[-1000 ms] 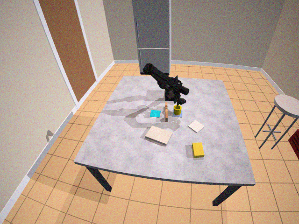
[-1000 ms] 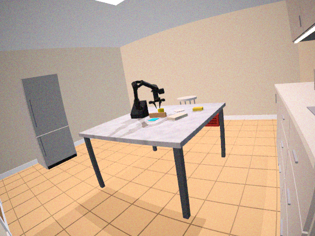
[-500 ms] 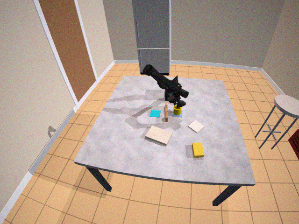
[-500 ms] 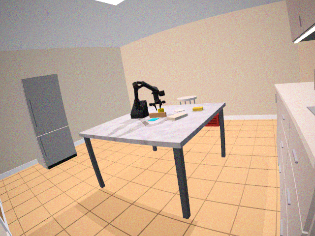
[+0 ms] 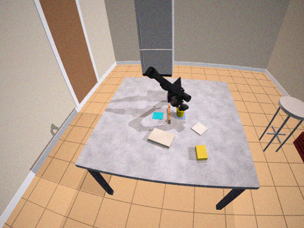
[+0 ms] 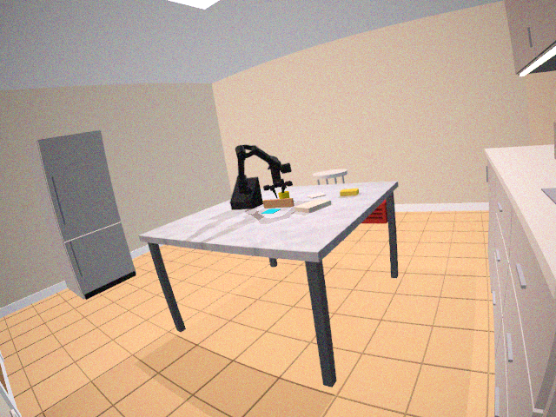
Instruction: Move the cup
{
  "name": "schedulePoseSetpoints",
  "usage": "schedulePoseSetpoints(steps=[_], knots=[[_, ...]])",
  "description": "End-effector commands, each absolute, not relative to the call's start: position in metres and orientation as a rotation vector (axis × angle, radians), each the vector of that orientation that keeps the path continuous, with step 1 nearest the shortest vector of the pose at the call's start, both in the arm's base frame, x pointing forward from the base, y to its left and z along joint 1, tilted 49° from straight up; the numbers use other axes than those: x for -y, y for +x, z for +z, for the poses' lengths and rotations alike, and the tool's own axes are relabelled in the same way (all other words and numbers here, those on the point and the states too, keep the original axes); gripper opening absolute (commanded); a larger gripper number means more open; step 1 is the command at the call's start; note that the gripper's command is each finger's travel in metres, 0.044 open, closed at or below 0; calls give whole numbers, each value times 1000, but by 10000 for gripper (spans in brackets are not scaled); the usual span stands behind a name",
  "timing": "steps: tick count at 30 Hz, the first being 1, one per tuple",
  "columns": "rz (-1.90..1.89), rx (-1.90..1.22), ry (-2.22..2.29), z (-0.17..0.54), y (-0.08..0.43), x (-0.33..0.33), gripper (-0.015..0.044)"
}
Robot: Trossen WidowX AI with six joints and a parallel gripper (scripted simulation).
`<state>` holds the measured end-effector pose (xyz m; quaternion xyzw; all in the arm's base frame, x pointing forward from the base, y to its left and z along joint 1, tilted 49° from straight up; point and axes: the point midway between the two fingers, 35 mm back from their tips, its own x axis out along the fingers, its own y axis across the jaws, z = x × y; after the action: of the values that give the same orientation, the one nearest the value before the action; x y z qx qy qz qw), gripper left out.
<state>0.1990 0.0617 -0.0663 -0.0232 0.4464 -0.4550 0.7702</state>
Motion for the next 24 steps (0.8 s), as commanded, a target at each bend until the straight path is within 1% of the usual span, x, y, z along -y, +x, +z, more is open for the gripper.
schedulePoseSetpoints(steps=[1,24], knots=[[-985,-966,-60,-68,199,-60,167],[-987,-968,-51,-67,199,-61,13]])
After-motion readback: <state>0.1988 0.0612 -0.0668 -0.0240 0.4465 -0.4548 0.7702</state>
